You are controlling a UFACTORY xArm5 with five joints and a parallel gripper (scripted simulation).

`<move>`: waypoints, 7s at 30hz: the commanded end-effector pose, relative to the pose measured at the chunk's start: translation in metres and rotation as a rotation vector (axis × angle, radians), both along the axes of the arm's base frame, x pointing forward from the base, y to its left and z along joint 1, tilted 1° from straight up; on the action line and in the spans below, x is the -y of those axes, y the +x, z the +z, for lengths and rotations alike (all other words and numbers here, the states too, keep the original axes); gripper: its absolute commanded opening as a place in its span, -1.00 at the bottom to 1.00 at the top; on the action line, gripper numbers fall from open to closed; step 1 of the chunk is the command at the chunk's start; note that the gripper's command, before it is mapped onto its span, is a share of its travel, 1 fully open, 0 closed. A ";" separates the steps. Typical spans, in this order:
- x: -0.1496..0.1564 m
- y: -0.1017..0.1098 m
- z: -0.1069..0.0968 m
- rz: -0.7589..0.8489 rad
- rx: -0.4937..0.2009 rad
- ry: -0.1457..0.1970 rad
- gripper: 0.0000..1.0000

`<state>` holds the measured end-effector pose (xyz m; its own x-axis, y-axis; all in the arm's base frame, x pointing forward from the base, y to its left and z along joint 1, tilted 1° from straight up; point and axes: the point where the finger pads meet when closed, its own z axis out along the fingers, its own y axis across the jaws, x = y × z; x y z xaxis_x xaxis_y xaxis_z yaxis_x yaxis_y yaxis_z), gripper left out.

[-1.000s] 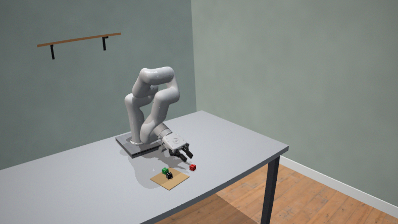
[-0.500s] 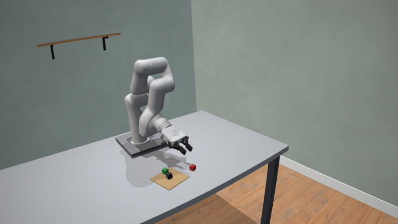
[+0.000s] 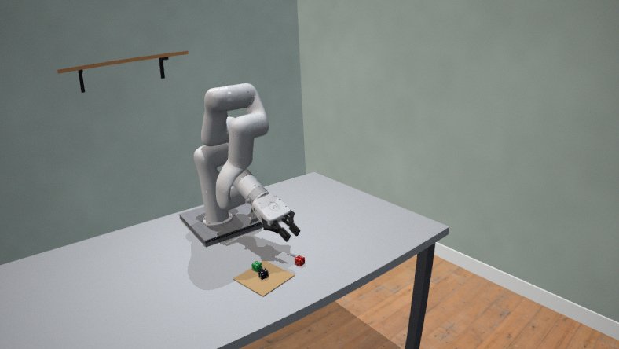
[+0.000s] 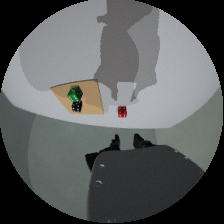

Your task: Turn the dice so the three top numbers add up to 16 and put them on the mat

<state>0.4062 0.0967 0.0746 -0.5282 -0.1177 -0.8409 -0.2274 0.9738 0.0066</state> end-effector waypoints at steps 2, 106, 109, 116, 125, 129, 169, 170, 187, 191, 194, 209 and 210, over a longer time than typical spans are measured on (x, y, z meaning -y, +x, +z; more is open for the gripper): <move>-0.001 0.006 0.003 0.000 -0.119 -0.029 -0.17; -0.010 0.046 0.016 -1.022 -1.011 0.318 1.00; -0.009 0.045 0.015 -1.090 -1.004 0.357 1.00; -0.009 0.044 0.013 -1.291 -0.977 0.473 1.00; -0.008 0.043 0.009 -1.551 -0.926 0.627 1.00; -0.008 0.043 0.008 -1.628 -0.908 0.673 1.00; -0.006 0.037 -0.006 -2.637 -0.449 1.334 1.00; -0.006 0.037 -0.006 -2.656 -0.435 1.347 1.00; -0.006 0.037 -0.007 -2.717 -0.389 1.392 -0.17; -0.006 0.037 -0.007 -2.717 -0.389 1.392 -0.17; -0.006 0.037 -0.007 -2.717 -0.389 1.392 -0.17; -0.006 0.037 -0.007 -2.717 -0.389 1.392 -0.17; -0.006 0.037 -0.007 -2.717 -0.389 1.392 -0.17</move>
<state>0.4414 0.1021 0.0665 0.9550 0.2953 -0.0260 0.2954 -0.9554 -0.0019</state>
